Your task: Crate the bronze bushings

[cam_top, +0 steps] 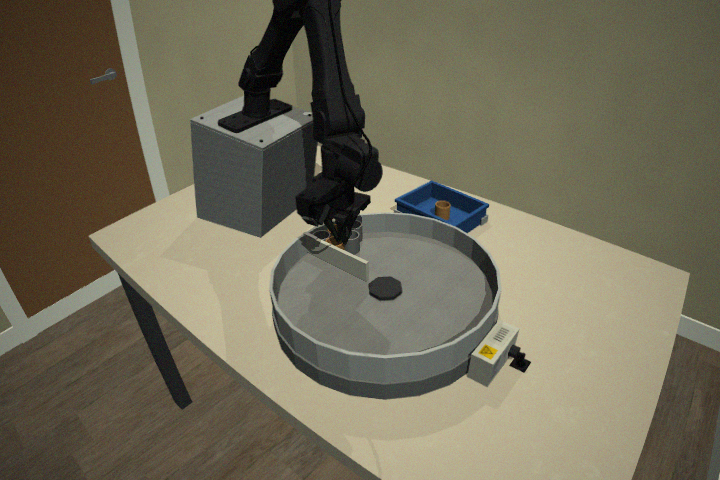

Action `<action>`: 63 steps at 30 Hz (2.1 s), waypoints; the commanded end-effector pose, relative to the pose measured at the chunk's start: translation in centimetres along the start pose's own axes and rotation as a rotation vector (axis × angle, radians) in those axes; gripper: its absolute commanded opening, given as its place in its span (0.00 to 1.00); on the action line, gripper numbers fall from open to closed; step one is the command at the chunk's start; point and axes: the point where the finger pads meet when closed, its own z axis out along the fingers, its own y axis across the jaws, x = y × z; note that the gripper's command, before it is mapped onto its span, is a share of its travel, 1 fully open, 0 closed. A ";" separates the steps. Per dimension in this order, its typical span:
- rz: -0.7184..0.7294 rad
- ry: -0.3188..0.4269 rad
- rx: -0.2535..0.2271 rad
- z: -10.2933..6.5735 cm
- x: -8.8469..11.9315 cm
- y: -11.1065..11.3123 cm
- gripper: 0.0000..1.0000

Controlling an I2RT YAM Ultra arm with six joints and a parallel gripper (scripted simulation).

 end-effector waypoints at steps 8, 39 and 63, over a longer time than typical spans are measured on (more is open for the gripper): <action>0.003 -0.025 -0.022 -0.9 -0.7 1.2 0.13; 0.006 -0.022 -0.014 -0.7 -0.5 -0.2 0.13; 0.006 -0.022 -0.014 -0.7 -0.5 -0.2 0.13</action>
